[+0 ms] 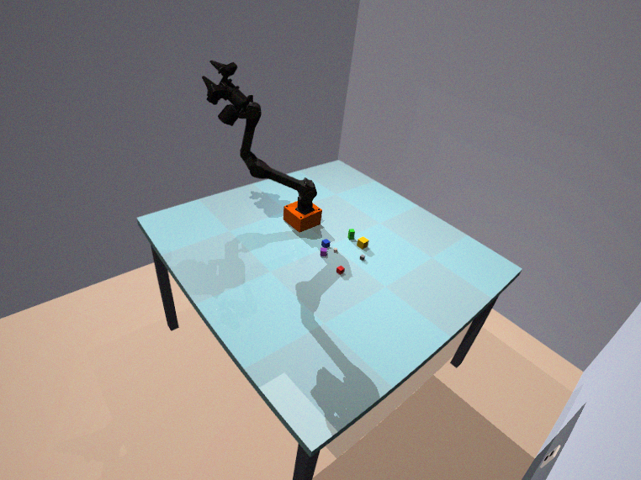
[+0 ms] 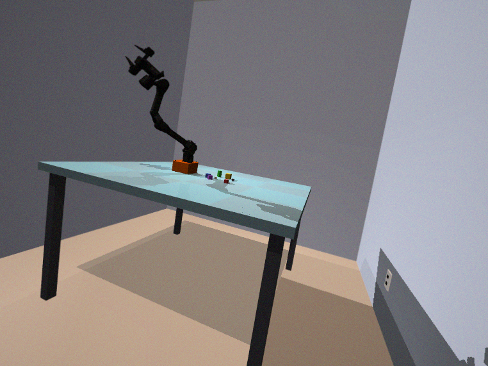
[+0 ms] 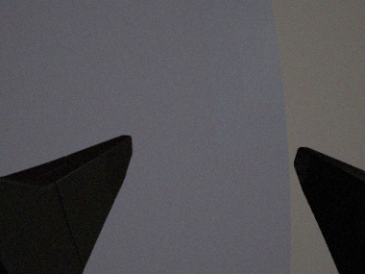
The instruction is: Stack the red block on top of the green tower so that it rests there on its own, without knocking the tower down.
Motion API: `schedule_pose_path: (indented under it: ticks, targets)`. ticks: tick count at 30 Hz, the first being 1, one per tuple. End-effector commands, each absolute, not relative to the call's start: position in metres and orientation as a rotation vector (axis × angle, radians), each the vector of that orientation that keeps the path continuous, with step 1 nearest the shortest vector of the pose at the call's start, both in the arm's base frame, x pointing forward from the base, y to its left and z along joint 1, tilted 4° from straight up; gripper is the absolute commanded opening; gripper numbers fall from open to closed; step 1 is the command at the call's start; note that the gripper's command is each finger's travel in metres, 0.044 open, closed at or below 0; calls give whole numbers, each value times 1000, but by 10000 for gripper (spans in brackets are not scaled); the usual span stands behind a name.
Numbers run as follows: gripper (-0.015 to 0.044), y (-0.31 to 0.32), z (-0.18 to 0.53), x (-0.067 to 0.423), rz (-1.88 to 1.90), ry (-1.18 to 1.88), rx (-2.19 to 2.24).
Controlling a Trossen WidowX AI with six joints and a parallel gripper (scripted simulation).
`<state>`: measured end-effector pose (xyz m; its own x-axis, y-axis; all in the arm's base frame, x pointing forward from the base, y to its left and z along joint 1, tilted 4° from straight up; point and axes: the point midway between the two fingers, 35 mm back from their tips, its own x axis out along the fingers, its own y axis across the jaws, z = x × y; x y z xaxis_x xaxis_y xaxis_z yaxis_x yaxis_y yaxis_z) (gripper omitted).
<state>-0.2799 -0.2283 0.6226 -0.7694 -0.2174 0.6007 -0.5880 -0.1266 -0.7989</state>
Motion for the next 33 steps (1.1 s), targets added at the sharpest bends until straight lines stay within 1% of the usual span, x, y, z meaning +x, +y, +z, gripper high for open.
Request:
schedule_pose_path:
  ticks: [1,2,5,7,10,13,18,23,27,31,33]
  targets:
    - [426,-227,624,-279,1974,-1870,902]
    - [440,-222,627,-277,1962,-1860,902]
    - [440,-190,649,-262,1876,-1790,901]
    - [440,-154,670,-240,1779,-1714,891]
    - [440,-122,688,-217,1696,-1635,878]
    - [440,-81,708,-183,1599,-1519,856]
    - [440,-11,731,-105,1403,-1309,800]
    - [440,40,731,-16,1181,-1126,753]
    - [440,68,719,57,1012,-982,702]
    - [440,82,705,110,898,-874,658]
    - [440,91,690,154,805,-780,616]
